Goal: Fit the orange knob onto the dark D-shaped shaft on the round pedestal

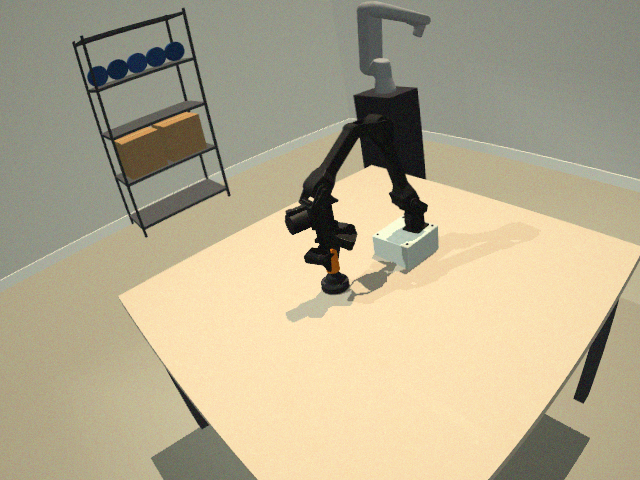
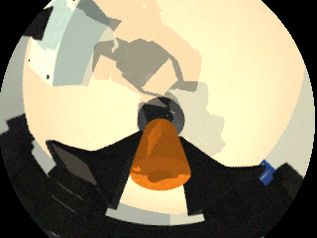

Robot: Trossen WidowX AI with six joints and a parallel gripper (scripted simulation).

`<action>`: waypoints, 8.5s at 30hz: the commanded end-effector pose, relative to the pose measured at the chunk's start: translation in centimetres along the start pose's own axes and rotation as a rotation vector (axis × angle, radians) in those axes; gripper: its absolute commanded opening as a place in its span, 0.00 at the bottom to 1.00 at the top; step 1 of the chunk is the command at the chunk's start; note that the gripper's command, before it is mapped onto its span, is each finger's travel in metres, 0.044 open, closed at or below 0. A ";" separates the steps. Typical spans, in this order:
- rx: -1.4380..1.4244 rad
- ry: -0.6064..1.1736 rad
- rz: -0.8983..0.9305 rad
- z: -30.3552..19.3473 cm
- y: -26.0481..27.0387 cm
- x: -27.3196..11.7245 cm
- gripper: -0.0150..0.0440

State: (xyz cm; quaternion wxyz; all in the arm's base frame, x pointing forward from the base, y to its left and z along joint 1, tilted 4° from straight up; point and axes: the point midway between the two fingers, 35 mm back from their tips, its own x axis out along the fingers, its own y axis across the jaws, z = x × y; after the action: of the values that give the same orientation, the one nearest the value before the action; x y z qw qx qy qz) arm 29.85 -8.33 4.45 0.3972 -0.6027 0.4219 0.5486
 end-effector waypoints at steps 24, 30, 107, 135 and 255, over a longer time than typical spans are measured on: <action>-0.004 0.003 -0.008 -0.4 -0.6 0.0 0.25; -0.004 0.003 -0.008 -0.3 -0.5 -0.4 0.25; -0.547 0.005 -0.007 -0.2 -0.3 -0.5 0.25; -0.632 0.005 -0.006 -0.2 -0.2 0.1 0.25; 2.091 -0.007 -0.008 -0.4 -0.5 -0.2 0.25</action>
State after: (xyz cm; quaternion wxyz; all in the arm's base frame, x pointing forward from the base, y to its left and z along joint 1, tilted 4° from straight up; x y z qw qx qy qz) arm 30.51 -8.59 4.64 0.7227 0.0398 0.6844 -0.0880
